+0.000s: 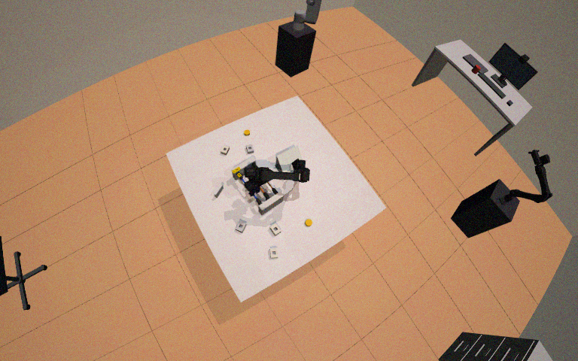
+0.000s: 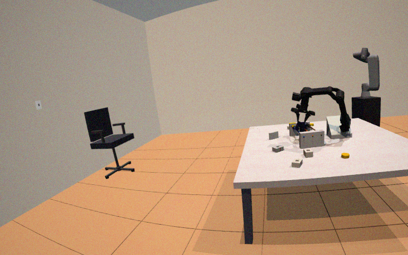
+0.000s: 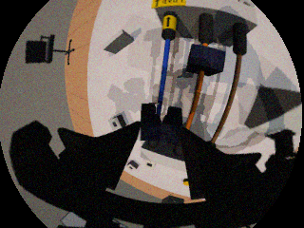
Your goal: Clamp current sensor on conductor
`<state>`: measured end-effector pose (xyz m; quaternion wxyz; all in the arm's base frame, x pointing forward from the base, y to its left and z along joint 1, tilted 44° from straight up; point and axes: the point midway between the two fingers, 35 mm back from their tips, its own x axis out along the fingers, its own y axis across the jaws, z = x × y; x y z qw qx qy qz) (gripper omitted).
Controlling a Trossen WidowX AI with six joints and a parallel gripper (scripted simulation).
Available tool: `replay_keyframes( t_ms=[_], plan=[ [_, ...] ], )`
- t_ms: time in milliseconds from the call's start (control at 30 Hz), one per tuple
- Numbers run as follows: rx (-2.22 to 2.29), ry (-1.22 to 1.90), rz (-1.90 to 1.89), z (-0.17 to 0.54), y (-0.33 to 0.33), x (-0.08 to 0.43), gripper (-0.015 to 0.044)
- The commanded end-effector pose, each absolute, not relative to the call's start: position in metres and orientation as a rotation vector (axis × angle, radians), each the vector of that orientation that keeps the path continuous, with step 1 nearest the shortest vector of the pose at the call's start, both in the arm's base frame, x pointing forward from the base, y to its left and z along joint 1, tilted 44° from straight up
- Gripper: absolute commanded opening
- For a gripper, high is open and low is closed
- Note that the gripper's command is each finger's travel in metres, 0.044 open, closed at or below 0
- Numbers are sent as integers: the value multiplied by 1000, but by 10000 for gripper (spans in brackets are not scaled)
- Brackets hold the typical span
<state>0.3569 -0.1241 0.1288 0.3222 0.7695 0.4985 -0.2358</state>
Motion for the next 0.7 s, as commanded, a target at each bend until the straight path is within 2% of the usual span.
replay_keyframes(
  t_ms=[0,667],
  plan=[
    [2034,1299,-617,128,-121,361,0],
    [2034,1298,-616,106,-102,374,0]
  ],
)
